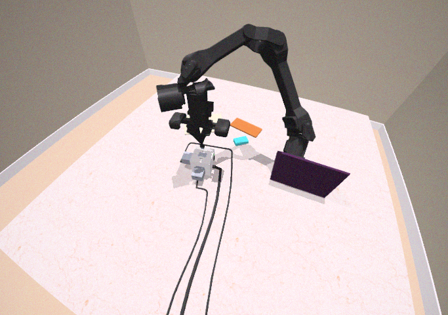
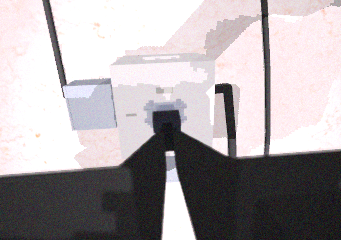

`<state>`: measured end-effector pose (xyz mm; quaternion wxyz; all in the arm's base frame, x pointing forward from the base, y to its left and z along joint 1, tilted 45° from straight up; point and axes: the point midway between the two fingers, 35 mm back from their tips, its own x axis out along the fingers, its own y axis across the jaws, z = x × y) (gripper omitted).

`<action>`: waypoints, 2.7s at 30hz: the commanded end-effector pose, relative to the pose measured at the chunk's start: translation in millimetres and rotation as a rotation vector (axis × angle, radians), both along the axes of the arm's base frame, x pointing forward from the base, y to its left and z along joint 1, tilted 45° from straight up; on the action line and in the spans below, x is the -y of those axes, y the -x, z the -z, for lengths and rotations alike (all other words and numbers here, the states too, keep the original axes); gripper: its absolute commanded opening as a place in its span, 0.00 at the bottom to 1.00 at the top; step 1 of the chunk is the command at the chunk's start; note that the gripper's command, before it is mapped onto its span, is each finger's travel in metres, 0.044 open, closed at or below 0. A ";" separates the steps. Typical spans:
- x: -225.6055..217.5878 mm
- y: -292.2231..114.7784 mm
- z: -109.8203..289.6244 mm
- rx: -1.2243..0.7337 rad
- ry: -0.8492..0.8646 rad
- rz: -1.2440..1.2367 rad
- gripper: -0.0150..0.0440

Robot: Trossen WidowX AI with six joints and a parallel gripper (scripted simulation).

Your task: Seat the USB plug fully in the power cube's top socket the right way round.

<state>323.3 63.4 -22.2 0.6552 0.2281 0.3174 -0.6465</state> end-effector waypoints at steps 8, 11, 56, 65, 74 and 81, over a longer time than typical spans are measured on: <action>0.7 0.3 1.4 -0.001 -0.009 0.002 0.25; 0.8 0.3 1.7 -0.001 -0.011 0.002 0.25; 3.0 1.0 7.0 -0.001 -0.042 0.009 0.25; 3.4 1.2 8.1 -0.001 -0.049 0.010 0.25; 3.9 1.3 9.1 -0.001 -0.055 0.011 0.25; 4.2 1.5 10.0 -0.001 -0.060 0.012 0.25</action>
